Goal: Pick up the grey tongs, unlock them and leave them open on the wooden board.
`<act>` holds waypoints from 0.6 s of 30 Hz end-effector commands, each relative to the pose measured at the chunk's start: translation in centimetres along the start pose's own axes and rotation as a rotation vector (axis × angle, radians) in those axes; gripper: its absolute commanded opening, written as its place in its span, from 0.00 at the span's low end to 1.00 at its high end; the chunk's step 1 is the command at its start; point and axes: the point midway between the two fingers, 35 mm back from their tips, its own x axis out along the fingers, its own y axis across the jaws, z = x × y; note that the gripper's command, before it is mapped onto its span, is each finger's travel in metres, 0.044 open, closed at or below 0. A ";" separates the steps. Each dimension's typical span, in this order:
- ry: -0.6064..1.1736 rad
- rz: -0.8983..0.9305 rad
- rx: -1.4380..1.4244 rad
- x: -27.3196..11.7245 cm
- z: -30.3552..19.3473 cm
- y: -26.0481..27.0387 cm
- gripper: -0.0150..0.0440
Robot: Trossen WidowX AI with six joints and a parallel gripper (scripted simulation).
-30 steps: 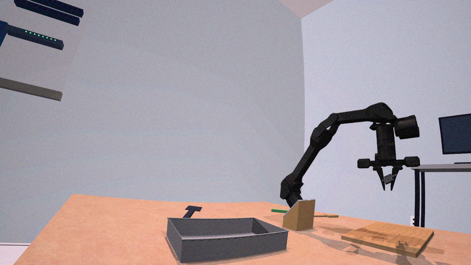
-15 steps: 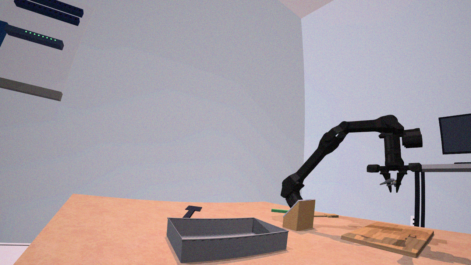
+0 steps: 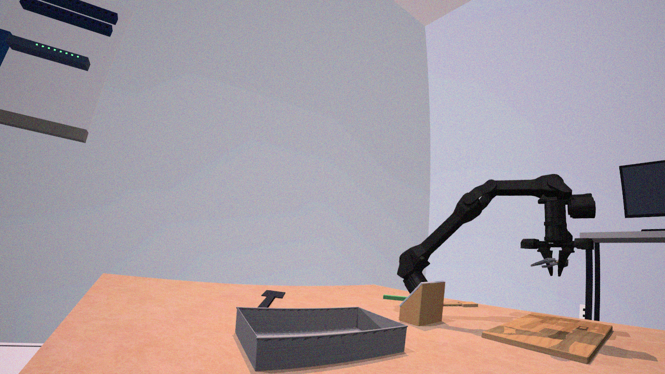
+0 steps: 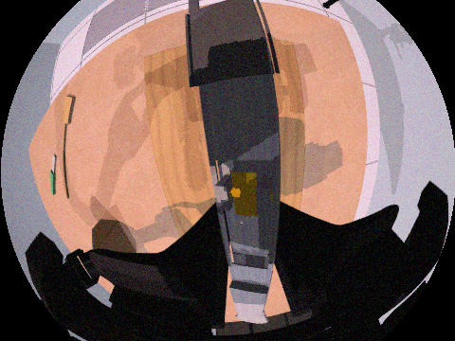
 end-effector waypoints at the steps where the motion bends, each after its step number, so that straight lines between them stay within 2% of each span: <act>1: -0.025 0.003 0.010 -0.1 -0.1 -0.1 0.00; 18: -0.587 0.057 0.024 -1.0 -0.7 -0.5 0.00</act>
